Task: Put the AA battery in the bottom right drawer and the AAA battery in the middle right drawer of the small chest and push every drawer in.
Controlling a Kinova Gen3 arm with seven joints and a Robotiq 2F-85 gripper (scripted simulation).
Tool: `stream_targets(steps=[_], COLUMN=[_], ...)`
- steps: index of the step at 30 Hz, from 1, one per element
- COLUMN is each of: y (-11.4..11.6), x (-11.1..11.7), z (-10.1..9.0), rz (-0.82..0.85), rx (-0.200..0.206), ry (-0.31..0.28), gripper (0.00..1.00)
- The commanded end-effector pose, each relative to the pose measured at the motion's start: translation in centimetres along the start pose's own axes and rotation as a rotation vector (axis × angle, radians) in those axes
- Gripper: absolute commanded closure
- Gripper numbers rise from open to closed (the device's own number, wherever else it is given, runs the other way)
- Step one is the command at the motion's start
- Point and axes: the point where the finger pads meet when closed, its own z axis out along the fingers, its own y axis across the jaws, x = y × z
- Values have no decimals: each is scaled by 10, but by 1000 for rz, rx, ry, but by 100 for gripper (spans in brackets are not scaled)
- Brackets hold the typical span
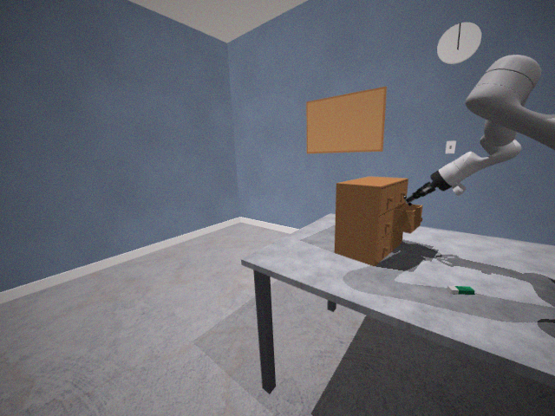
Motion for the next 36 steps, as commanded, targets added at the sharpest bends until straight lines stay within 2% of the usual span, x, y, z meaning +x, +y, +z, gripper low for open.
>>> stream_targets(steps=[1,6,9,13,14,30,36], y=[0,0,0,0,0,0,0], x=[-1,-1,-1,-1,-1,0,6], z=[-1,-1,-1,-1,-1,-1,-10], rz=[0,0,0,0,0,0,0], rx=[0,0,0,0,0,0,0], ry=[-2,-2,-2,-2,-2,-2,-2], gripper=[95,83,83,76,0,0,0])
